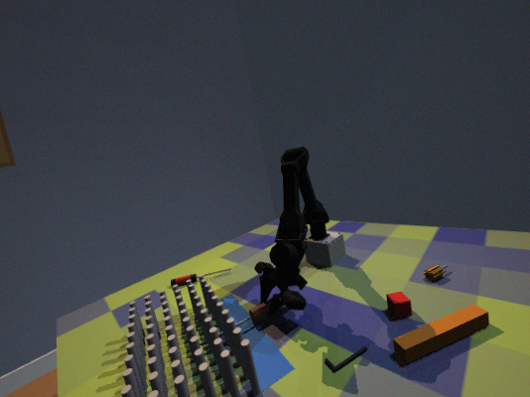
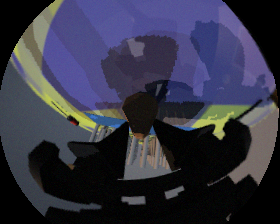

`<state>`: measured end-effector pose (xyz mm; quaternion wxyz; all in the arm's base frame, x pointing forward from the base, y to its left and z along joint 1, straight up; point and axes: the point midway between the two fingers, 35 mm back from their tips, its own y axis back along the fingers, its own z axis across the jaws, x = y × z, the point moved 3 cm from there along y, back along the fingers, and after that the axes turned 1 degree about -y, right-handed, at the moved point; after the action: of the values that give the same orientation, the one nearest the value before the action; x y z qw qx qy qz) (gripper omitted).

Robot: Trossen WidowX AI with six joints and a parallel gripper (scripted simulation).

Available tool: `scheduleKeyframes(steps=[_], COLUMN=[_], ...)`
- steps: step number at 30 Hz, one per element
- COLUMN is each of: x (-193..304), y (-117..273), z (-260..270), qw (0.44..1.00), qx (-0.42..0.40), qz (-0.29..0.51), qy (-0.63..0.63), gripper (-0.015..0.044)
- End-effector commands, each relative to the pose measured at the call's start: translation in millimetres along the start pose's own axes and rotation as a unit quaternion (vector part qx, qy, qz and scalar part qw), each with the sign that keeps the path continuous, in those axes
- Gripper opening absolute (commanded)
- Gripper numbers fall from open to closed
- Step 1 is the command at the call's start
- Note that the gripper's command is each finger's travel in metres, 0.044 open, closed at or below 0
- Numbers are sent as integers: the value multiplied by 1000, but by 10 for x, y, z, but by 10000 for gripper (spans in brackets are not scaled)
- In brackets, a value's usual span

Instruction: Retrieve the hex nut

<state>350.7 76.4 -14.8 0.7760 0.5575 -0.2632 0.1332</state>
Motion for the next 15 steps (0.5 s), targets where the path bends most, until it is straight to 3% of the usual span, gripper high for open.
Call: scheduleKeyframes(steps=[1, 15], x=[-21, -111], y=[18, 75], z=[7, 7], qw=[1000, 1000], qx=[-2, -2], qz=[2, 1], qy=[-2, -2], gripper=[0, 0])
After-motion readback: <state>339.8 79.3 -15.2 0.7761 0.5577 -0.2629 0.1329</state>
